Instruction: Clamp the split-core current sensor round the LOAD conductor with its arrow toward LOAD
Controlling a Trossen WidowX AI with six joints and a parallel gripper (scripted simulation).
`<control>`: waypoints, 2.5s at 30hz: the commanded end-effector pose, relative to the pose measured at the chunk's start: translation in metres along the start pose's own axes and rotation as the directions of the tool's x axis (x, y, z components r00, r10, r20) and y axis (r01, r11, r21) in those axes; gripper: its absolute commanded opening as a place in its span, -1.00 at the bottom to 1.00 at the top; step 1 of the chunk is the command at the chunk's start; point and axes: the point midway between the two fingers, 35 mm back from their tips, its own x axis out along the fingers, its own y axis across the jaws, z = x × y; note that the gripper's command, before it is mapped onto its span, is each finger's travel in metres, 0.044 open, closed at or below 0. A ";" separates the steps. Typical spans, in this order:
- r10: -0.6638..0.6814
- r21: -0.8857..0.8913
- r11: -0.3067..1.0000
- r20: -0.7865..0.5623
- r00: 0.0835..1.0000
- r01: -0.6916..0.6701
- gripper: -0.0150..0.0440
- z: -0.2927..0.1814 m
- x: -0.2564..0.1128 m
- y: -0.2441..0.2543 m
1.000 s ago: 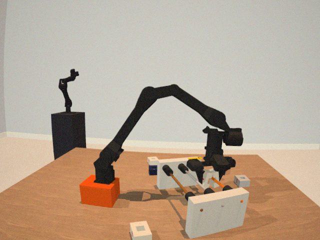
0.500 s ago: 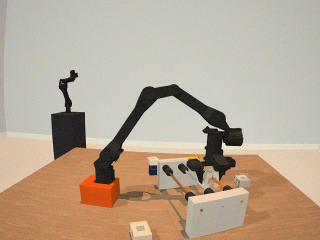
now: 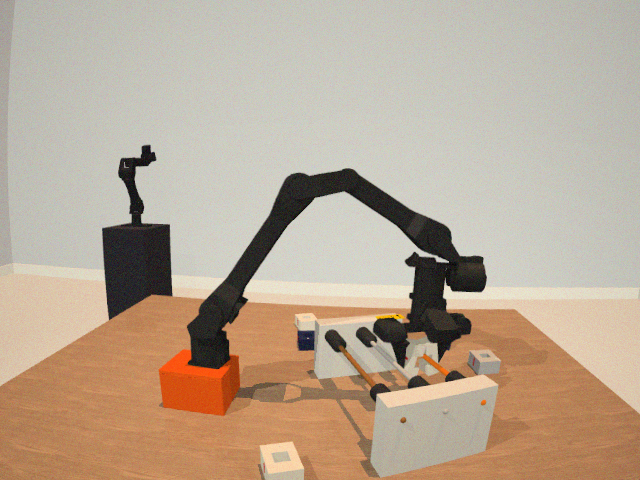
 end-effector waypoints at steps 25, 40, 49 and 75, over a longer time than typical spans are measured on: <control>0.016 0.001 1.000 0.003 1.000 -0.016 -0.49 0.000 -0.009 0.000; 0.016 0.001 1.000 0.003 1.000 -0.016 -0.49 0.000 -0.009 0.000; 0.016 0.001 1.000 0.003 1.000 -0.016 -0.49 0.000 -0.009 0.000; 0.000 0.000 1.000 0.000 1.000 0.000 -0.49 0.000 0.000 0.000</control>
